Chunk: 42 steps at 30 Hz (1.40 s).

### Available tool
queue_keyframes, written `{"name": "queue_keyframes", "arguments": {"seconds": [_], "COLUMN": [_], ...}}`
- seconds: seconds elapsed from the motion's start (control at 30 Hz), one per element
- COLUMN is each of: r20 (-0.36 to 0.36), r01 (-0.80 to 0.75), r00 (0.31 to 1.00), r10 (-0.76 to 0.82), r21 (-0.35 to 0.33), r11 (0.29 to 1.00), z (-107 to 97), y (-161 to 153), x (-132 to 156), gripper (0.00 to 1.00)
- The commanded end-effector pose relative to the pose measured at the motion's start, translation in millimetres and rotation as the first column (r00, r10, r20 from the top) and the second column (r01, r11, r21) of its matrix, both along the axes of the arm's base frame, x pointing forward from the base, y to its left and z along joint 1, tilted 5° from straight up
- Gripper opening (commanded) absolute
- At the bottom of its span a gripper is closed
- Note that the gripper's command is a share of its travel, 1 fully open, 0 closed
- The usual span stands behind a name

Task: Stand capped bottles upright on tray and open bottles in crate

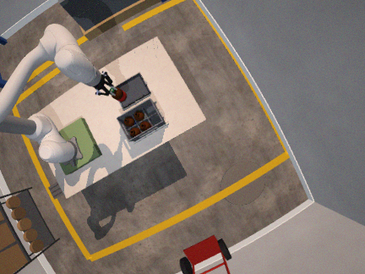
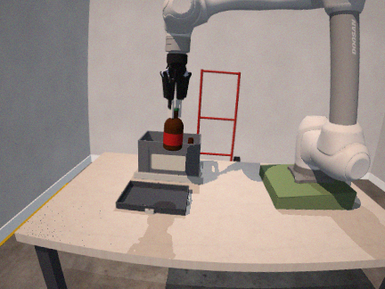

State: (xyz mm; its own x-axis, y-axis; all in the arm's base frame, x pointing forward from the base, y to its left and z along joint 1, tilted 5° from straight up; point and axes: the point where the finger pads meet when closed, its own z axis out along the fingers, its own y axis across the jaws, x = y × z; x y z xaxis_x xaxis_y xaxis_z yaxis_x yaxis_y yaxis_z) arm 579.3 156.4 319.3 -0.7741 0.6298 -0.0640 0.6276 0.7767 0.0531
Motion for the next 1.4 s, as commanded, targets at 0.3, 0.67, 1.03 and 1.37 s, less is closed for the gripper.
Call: {"name": "queue_keyframes", "arguments": {"seconds": [0.3, 0.67, 1.03, 1.37], "r20": [0.0, 0.0, 0.0, 0.0], "r01": [0.0, 0.0, 0.0, 0.0], "r00": [1.0, 1.0, 1.0, 1.0], "r10": [0.0, 0.0, 0.0, 0.0], "r21": [0.0, 0.0, 0.0, 0.0], "r11": [1.0, 1.0, 1.0, 1.0], "z": [0, 0, 0, 0], "y": [21, 41, 57, 77], "x": [1, -3, -5, -5], "gripper": [0.0, 0.0, 0.0, 0.0]}}
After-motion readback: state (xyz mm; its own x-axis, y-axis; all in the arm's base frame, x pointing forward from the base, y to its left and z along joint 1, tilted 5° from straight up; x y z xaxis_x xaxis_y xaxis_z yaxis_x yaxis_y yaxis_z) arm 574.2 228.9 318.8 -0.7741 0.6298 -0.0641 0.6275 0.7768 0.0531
